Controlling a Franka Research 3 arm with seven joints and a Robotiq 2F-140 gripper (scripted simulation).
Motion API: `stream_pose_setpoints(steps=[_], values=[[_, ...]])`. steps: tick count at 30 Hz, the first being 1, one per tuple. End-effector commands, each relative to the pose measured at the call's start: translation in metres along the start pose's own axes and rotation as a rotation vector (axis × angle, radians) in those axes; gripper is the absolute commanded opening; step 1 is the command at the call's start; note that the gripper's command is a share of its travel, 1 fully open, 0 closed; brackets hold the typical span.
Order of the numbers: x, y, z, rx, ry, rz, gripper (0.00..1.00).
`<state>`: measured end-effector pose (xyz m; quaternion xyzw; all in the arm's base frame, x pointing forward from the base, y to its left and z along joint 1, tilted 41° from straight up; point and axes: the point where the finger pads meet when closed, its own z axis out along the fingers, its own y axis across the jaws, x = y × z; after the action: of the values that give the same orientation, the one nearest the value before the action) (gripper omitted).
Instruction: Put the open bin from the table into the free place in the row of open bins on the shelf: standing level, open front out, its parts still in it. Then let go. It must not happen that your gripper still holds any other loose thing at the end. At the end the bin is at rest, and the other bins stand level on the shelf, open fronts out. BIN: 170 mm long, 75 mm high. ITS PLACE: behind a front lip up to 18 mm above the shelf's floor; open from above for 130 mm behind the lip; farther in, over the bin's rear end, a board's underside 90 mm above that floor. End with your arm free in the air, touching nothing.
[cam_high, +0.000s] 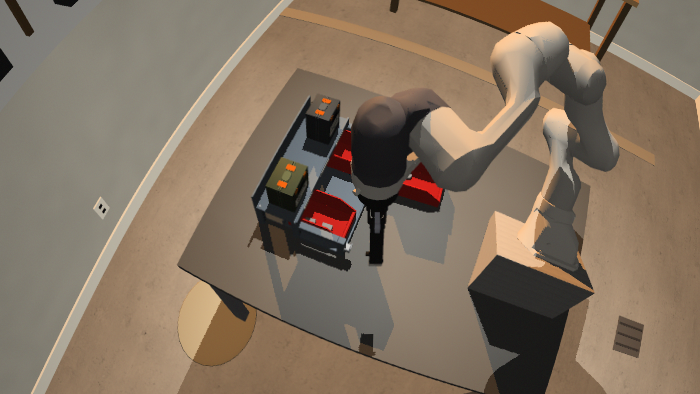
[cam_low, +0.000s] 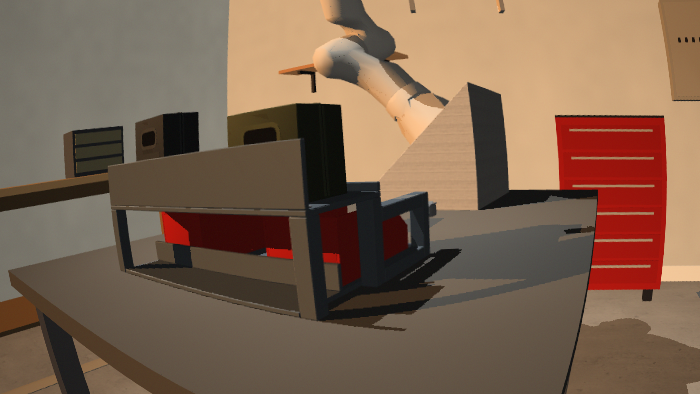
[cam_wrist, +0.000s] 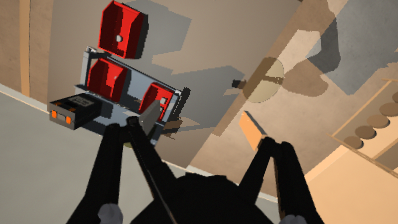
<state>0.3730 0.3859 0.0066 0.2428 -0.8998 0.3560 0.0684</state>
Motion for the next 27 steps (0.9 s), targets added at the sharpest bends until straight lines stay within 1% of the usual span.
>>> stream_pose_setpoints(steps=[1,4,6,14,21,23,27], values=[[-0.008,-0.021,0.004,0.01,-0.024,0.039,1.0],[-0.009,-0.043,0.01,0.022,-0.033,0.063,1.0],[-0.009,-0.043,0.01,0.022,-0.033,0.063,1.0],[-0.008,-0.109,0.033,0.054,-0.057,0.132,1.0],[0.004,-0.168,0.06,0.074,-0.07,0.188,1.0],[0.004,-0.168,0.06,0.074,-0.07,0.188,1.0],[0.016,-0.197,0.077,0.079,-0.075,0.215,1.0]])
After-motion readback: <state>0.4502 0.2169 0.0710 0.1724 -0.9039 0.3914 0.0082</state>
